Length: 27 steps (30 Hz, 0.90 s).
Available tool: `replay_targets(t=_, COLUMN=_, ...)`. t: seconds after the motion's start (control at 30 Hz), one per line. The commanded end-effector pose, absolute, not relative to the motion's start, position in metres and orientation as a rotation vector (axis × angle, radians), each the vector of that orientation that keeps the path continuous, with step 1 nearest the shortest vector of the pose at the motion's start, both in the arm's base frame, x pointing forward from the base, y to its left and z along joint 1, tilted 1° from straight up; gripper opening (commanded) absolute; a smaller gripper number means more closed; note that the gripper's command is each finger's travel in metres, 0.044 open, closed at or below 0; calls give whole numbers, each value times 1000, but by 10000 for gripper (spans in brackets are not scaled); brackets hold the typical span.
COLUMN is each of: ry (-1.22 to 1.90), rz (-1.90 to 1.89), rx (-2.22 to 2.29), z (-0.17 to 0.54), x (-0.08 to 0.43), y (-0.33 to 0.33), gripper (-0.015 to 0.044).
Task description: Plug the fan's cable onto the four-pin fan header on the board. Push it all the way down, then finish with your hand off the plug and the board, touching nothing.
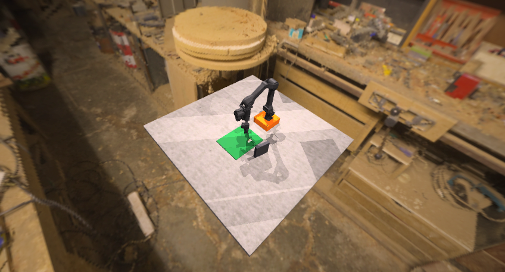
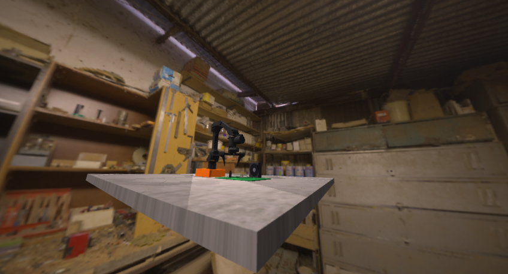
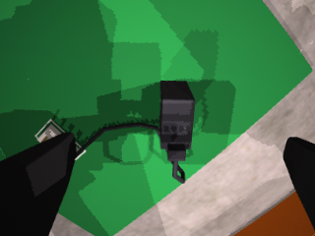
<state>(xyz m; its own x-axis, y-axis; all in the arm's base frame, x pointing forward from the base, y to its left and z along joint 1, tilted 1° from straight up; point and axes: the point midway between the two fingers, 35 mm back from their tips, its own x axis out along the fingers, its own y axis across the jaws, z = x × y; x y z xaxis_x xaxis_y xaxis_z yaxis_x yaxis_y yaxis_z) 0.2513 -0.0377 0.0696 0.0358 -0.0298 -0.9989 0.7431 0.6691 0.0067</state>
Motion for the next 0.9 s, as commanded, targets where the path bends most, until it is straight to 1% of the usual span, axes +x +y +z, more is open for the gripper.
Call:
replay_targets(t=0.0, ry=1427, rz=-652, rx=641, z=50, x=248, y=-37, gripper=440)
replay_targets(t=0.87, ry=1427, rz=-653, rx=641, z=15, x=251, y=-38, gripper=440)
